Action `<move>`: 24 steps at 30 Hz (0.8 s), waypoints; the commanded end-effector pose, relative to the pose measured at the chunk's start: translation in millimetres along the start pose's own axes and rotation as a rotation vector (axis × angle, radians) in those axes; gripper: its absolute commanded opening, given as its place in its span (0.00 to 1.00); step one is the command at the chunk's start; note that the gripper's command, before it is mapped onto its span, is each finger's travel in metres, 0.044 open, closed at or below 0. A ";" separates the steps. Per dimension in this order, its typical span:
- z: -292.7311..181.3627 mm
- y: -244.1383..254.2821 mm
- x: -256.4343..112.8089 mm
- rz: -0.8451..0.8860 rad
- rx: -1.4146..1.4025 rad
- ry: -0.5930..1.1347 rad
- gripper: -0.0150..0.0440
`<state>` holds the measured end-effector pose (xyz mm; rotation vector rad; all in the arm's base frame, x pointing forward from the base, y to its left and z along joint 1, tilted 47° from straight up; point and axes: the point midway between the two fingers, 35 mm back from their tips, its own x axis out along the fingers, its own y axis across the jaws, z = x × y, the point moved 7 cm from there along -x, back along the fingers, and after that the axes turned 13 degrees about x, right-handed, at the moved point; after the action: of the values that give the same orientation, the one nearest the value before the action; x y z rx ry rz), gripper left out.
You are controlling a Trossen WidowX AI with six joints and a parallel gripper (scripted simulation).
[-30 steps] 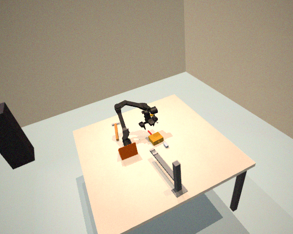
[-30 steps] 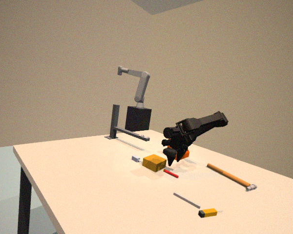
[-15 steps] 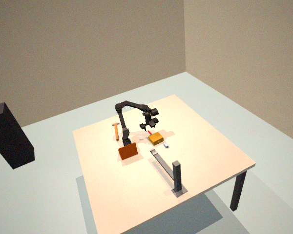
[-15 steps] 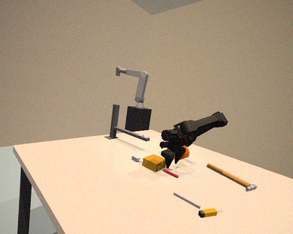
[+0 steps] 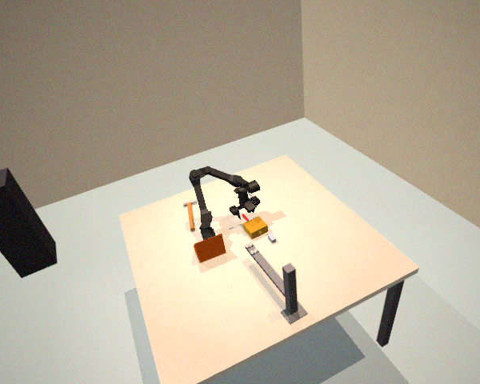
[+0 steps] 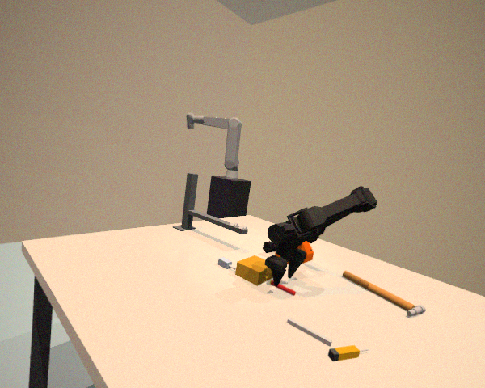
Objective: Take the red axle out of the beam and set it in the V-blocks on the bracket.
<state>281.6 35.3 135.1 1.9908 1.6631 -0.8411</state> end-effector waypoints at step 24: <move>-0.8 -2.9 25.7 -0.005 0.001 0.006 0.78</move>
<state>281.5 55.2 118.2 1.9929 1.6719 -0.8393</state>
